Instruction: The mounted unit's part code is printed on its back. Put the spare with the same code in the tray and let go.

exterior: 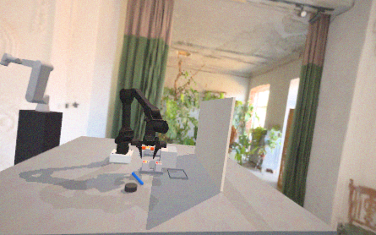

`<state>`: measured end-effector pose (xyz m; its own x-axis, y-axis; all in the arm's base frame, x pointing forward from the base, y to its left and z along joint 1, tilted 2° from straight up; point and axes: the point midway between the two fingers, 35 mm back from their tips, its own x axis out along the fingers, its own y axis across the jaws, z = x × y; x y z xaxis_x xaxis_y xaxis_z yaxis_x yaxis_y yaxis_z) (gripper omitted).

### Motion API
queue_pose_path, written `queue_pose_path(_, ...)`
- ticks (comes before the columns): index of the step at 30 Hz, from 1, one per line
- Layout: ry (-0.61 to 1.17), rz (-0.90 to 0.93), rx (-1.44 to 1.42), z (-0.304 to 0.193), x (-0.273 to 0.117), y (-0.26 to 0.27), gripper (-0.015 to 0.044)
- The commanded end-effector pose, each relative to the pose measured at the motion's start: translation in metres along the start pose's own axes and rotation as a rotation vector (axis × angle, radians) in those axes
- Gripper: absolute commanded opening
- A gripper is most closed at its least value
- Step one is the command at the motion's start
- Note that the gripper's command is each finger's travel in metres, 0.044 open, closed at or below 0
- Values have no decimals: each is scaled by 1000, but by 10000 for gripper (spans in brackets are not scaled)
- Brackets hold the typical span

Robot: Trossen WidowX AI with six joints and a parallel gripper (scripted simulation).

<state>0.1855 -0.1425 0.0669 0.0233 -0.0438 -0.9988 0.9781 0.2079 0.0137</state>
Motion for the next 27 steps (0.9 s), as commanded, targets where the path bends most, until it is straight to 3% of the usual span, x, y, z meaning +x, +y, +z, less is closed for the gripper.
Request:
queue_pose_path(1, 4, -4, -2, -1, 8, -1, 300)
queue_pose_path(27, 4, -5, -2, -4, 51, -5, 300)
